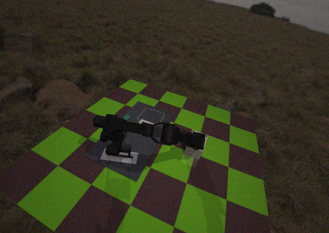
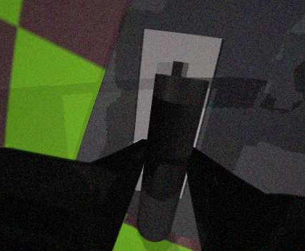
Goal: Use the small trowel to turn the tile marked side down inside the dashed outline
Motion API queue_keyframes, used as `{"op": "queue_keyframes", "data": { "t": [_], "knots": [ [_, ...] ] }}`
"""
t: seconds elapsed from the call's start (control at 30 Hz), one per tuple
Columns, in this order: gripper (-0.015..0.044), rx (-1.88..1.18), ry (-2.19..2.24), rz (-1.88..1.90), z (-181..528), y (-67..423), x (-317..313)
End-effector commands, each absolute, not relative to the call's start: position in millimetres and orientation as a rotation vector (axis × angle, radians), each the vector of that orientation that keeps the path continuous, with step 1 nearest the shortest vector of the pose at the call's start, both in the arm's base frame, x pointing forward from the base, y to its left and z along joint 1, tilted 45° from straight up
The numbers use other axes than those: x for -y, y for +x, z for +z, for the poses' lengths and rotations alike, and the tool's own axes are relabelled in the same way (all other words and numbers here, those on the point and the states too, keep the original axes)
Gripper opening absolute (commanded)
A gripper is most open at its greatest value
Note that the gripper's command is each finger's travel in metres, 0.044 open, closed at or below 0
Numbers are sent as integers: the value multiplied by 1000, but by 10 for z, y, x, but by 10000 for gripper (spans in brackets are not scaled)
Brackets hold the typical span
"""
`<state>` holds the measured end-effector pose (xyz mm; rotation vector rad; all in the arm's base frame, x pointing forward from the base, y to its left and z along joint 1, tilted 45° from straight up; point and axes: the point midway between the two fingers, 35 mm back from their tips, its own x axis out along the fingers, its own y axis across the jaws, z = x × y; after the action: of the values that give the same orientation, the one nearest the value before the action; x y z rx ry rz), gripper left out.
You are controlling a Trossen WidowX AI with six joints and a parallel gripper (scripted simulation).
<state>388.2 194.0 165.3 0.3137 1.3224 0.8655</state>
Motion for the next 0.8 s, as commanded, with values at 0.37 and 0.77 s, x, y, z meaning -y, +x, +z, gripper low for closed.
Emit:
{"op": "queue_keyframes", "data": {
  "t": [0.37,0.77],
  "knots": [
    [130,-1230,167,995,1660,3864,-1979],
    [130,-1034,-110,1195,1660,3864,-1979]
  ]
}}
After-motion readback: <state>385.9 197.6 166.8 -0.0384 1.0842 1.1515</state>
